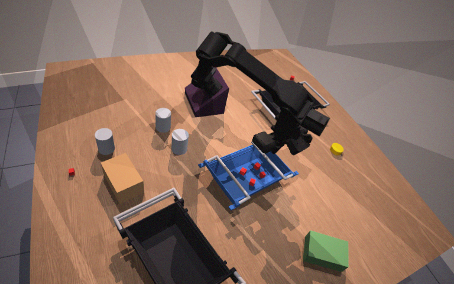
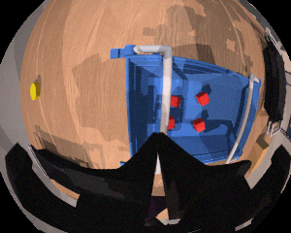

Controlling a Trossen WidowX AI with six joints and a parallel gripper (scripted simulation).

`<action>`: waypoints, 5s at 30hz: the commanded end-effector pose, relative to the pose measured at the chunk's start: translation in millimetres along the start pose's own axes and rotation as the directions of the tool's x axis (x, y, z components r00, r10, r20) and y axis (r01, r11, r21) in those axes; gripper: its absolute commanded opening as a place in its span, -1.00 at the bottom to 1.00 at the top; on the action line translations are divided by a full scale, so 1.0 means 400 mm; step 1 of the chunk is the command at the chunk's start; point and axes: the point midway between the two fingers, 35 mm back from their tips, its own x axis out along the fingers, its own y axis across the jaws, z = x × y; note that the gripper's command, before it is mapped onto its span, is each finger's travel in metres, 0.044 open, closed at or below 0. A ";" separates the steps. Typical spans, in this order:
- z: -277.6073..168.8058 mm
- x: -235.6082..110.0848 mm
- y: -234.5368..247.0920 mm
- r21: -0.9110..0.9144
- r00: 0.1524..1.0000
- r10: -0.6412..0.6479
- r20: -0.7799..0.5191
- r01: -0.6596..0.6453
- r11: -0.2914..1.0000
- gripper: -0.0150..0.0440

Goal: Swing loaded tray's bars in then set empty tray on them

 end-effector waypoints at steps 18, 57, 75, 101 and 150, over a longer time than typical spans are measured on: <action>0.000 0.000 0.000 0.000 1.000 0.000 0.000 0.000 1.000 -0.49; 0.001 -0.006 0.000 0.000 1.000 0.000 0.000 0.000 1.000 0.13; -0.089 -0.185 0.239 -0.355 0.999 0.030 0.037 -0.015 0.935 1.00; -0.771 -0.044 0.824 -0.996 0.999 0.038 -0.020 -0.023 0.088 1.00; -0.774 0.168 0.833 -0.996 0.999 0.038 -0.020 -0.023 0.088 0.12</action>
